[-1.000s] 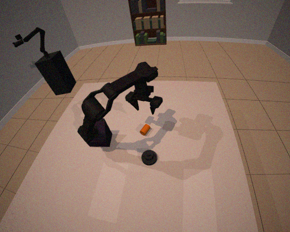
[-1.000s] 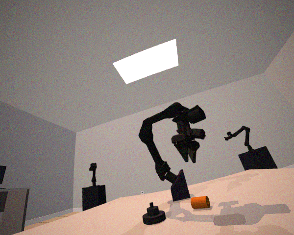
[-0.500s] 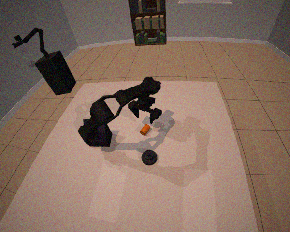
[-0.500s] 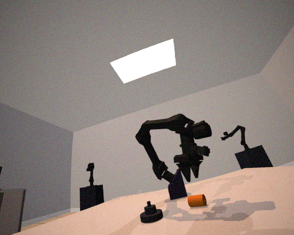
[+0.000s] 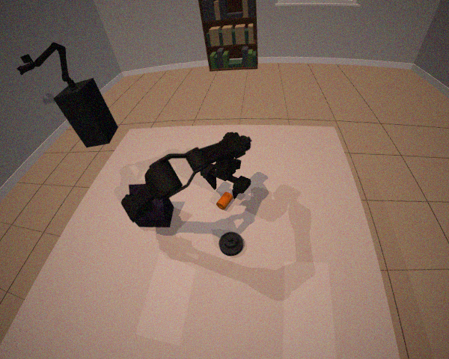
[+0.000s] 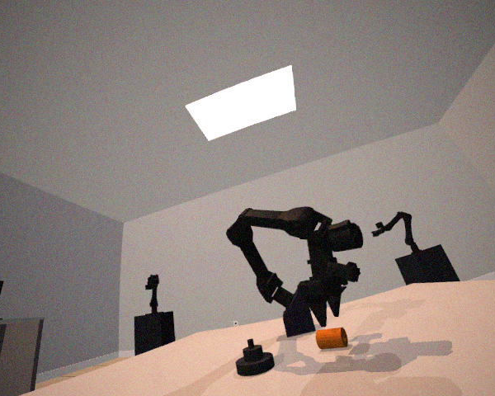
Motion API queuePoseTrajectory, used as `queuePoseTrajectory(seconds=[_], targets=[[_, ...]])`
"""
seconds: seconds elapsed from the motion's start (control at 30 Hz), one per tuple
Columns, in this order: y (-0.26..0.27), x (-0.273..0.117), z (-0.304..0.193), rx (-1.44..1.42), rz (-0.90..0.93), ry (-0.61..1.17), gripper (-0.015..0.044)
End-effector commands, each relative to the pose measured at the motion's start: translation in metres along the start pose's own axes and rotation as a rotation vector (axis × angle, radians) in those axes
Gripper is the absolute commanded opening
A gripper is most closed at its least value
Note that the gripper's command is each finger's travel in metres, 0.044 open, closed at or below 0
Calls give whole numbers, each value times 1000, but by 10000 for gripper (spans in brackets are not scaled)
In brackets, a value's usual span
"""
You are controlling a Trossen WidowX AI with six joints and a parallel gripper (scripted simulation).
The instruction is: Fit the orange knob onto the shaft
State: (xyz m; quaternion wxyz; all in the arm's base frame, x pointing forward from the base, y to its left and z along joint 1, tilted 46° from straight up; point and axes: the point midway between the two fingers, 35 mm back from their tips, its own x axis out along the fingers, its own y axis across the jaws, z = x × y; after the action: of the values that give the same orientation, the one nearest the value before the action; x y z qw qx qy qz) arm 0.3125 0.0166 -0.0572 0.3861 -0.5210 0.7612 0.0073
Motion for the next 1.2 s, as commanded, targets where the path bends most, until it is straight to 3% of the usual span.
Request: queuePoseTrajectory(seconds=[0.0,0.87,1.1,1.17], targets=[[0,6,1,-6,-4,0,440],[-1,46,7,-6,-6,2,440],[-1,46,7,-6,-6,2,256],[-1,46,7,-6,-6,2,240]])
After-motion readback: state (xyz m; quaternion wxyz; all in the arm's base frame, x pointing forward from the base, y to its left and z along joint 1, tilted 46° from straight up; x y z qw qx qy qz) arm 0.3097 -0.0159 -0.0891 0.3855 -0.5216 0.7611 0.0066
